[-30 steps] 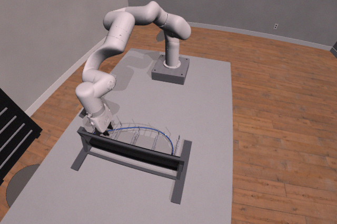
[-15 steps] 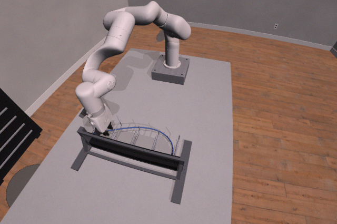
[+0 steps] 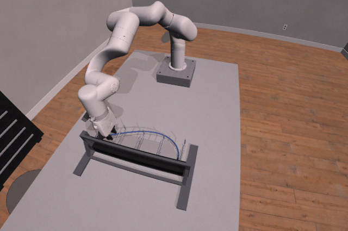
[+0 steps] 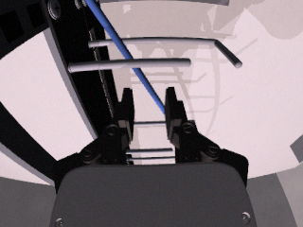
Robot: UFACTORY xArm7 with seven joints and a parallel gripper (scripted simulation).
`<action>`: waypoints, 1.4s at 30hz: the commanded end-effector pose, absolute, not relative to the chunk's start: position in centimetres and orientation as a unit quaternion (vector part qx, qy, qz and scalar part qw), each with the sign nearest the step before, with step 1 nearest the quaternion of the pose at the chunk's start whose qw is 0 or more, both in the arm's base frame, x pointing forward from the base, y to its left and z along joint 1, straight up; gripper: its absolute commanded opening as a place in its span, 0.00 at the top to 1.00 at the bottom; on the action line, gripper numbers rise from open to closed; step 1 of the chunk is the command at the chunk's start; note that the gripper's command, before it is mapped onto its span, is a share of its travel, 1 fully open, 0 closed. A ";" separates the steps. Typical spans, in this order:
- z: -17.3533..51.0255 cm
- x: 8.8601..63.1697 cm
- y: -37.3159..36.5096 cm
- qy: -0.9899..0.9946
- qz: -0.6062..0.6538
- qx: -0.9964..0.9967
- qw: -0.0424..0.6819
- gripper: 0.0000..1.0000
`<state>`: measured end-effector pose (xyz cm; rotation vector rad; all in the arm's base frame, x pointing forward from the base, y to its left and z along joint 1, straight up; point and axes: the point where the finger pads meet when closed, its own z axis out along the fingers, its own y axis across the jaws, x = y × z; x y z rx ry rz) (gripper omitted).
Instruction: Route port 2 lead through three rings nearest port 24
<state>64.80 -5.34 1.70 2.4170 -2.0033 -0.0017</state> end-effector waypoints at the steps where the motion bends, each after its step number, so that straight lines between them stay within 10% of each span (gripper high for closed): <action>1: 2.1 65.0 -5.4 -0.638 0.002 0.770 -0.001 0.67; 42: 9.8 65.0 -5.3 -0.638 0.002 0.770 -0.001 0.67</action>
